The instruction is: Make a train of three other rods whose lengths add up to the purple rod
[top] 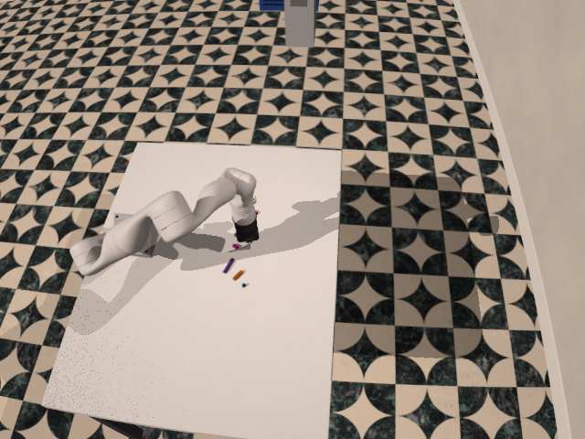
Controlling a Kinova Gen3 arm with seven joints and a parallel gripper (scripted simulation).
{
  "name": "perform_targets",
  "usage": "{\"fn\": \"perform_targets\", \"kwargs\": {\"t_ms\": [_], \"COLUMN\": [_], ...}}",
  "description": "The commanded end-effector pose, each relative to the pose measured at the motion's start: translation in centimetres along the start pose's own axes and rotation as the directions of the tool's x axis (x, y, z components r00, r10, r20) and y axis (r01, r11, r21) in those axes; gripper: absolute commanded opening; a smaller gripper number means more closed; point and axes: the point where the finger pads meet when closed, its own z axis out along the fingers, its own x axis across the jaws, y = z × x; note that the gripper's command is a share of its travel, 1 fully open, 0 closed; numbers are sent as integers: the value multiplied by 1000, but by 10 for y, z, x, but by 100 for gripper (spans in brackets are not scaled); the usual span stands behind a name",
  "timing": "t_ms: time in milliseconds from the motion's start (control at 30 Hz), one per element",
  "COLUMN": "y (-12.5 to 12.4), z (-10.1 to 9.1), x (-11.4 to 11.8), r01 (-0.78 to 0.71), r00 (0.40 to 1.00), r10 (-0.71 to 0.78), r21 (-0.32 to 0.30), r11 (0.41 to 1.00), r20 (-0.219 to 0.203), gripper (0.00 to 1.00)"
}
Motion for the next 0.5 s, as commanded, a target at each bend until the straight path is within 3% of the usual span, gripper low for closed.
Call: {"fn": "perform_targets", "kwargs": {"t_ms": [0,233,267,333,467], "y": [1,1,1,1,1], "z": [2,2,2,2,2], "x": [-1,-1,-1,-1,-1], "r01": [-8,-8,-8,-8,-8], "r00": [1000,1000,1000,1000,1000], "r10": [8,8,8,8,8], "r21": [-3,-3,-3,-3,-3], "r11": [1000,1000,1000,1000,1000], "r20": [-1,-1,-1,-1,-1], "gripper": [24,24,30,30,42]}}
